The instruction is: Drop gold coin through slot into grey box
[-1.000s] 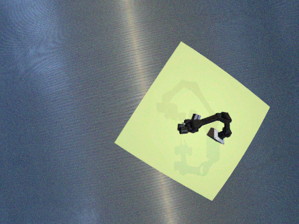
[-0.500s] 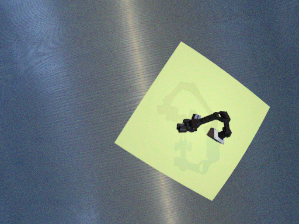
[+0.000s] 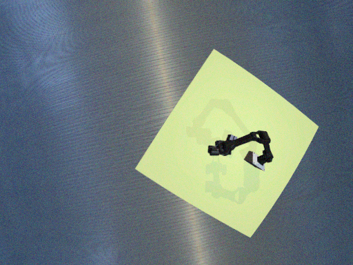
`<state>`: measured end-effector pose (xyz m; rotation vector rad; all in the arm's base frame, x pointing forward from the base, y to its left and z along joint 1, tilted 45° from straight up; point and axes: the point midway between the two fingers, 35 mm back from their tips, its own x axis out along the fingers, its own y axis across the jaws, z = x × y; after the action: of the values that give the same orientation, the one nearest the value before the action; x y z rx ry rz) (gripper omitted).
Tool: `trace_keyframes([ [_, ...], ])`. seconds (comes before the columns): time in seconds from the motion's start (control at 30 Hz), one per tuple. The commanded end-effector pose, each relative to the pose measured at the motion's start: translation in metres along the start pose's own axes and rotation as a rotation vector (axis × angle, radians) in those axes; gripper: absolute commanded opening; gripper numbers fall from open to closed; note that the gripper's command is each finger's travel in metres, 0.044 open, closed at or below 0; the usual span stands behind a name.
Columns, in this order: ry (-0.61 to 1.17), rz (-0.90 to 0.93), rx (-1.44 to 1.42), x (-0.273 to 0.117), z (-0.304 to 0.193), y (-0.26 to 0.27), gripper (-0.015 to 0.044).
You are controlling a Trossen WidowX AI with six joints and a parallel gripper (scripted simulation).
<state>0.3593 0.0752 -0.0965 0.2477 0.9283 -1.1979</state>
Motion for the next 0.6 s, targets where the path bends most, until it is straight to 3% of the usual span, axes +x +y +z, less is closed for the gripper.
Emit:
trace_keyframes([
  [0.0,-0.004,-0.011,-0.011,0.009,-0.002,-0.003,0.0161],
  [0.43,-0.005,-0.012,-0.011,0.027,-0.001,-0.004,0.0161],
  [0.57,-0.005,-0.012,-0.011,0.027,-0.001,-0.004,0.0056],
])
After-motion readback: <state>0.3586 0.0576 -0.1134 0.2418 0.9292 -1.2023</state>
